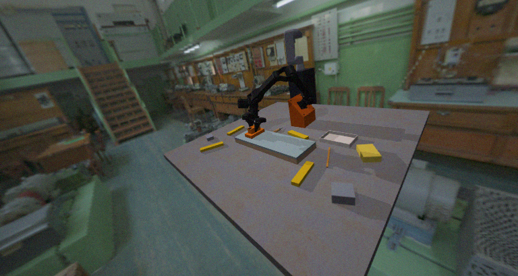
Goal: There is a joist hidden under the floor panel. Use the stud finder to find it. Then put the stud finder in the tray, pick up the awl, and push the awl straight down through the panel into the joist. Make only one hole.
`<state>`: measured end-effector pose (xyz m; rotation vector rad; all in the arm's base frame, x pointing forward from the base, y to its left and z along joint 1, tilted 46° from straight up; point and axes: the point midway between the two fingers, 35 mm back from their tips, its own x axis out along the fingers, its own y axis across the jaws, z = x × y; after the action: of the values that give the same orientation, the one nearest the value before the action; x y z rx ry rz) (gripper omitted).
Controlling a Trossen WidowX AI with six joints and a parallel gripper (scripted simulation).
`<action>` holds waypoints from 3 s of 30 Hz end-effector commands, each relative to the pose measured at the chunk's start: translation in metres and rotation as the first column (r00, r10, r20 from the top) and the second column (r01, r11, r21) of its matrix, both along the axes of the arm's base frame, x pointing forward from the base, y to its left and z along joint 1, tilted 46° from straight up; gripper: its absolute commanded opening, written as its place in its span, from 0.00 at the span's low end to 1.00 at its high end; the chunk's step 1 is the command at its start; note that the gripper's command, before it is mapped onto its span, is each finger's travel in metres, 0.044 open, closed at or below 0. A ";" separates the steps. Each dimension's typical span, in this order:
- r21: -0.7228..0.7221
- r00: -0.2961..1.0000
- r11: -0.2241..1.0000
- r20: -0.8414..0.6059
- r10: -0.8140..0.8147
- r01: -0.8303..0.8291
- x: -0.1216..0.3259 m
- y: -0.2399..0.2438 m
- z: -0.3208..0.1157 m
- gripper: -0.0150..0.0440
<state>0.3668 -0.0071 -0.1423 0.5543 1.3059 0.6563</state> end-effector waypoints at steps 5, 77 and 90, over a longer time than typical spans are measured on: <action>0.007 1.000 1.000 -0.001 0.001 -0.001 -0.003 0.018 0.017 0.25; 0.017 1.000 1.000 -0.006 0.001 -0.001 -0.026 0.147 0.147 0.25; 0.018 1.000 1.000 -0.007 0.001 -0.001 -0.030 0.170 0.171 0.25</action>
<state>0.3388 0.1542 0.0202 0.5705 1.3073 0.6627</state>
